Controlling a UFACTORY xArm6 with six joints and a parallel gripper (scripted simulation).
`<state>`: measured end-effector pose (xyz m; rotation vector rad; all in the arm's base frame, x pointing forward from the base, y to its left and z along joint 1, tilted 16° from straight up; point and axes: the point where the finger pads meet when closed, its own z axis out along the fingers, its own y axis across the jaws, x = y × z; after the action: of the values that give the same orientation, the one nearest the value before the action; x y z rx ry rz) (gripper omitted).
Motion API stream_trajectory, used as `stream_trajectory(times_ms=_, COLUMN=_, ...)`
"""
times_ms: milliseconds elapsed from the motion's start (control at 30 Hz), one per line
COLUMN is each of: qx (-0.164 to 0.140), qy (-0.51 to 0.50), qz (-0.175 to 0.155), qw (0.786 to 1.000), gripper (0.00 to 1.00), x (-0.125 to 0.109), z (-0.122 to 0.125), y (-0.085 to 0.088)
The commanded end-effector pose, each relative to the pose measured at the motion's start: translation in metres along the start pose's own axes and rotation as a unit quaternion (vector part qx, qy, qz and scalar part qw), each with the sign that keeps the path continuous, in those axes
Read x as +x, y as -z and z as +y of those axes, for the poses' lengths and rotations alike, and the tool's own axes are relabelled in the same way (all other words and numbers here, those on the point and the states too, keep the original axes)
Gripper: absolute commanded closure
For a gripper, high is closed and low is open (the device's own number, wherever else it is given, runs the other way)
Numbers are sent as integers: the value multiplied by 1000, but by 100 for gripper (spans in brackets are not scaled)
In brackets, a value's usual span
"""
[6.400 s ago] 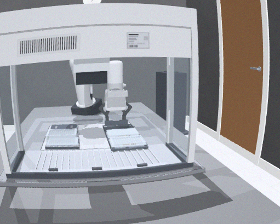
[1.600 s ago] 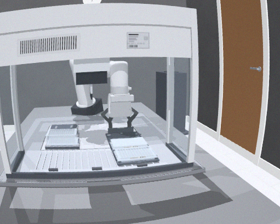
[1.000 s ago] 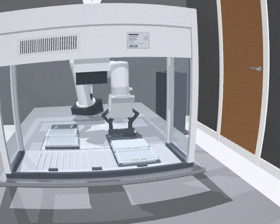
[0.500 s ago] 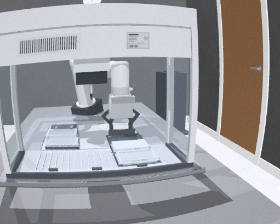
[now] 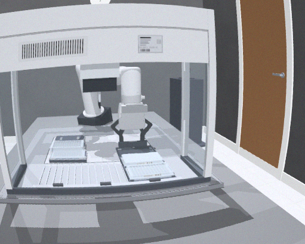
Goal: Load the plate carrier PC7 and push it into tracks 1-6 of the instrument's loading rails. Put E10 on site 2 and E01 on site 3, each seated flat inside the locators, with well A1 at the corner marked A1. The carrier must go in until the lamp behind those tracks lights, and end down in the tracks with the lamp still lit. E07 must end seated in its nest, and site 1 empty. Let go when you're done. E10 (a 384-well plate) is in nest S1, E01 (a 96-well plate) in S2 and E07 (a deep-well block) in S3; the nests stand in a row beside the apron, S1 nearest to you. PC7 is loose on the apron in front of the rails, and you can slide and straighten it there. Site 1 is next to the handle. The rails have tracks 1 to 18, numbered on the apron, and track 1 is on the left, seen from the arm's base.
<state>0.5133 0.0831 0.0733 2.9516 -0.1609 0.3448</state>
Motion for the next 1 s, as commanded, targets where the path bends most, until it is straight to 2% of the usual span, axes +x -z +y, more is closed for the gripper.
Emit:
stream_trajectory(times_ms=0, qx=1, qy=0, qz=2, qw=1000, gripper=18, x=3, z=0, y=1)
stream_trajectory(times_ms=967, qx=1, qy=0, qz=2, qw=1000, gripper=18, x=10, z=0, y=1)
